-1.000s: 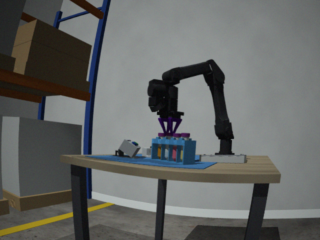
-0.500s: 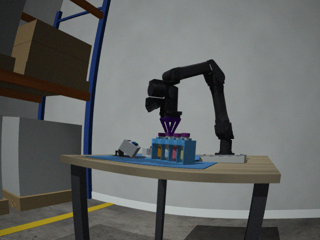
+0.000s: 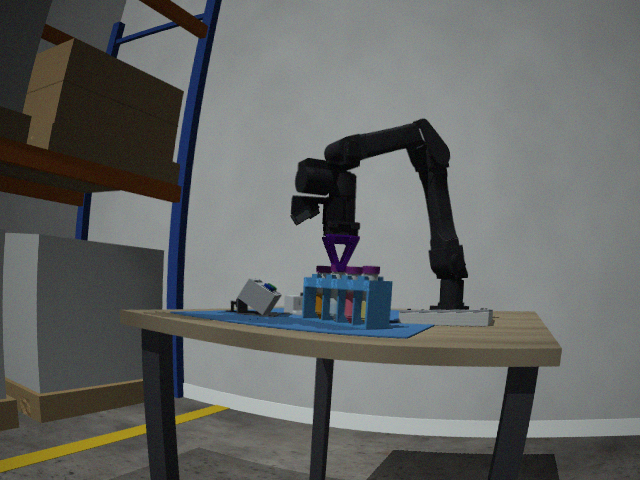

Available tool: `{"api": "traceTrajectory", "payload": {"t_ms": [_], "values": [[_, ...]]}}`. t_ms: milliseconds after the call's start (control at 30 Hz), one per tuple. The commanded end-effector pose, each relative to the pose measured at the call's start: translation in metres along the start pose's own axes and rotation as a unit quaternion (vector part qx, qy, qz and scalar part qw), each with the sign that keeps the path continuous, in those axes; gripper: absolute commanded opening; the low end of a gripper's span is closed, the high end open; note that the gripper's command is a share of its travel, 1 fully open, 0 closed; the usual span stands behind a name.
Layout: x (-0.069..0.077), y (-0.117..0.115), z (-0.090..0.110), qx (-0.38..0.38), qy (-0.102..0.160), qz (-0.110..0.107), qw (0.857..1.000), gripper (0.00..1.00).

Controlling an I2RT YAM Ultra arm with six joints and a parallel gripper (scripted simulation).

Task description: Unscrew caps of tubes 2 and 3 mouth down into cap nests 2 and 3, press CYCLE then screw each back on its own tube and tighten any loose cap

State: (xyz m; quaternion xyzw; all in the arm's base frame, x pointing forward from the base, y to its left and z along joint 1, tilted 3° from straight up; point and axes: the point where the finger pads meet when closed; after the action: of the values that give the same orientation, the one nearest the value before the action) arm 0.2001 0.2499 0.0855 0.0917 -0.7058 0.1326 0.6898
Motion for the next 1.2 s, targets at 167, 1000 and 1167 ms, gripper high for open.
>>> {"api": "traceTrajectory", "payload": {"t_ms": [167,1000,1167], "values": [[0.0037,0.0009,-0.0018,-0.007,-0.006,-0.005,1.000,0.49],[0.0047,0.0009,-0.0016,0.365,-0.008,-0.002,0.931,0.49],[0.0049,0.0008,-0.0015,0.376,-0.008,-0.002,0.926,0.49]]}}
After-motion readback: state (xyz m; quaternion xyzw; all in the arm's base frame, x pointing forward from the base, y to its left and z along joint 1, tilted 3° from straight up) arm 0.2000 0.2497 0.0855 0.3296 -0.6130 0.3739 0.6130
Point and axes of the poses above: the point where the finger pads meet when closed, its own x axis back along the fingers, its own y axis across the jaws, z = x × y, and after that the axes turned 13 degrees about -x, right-handed
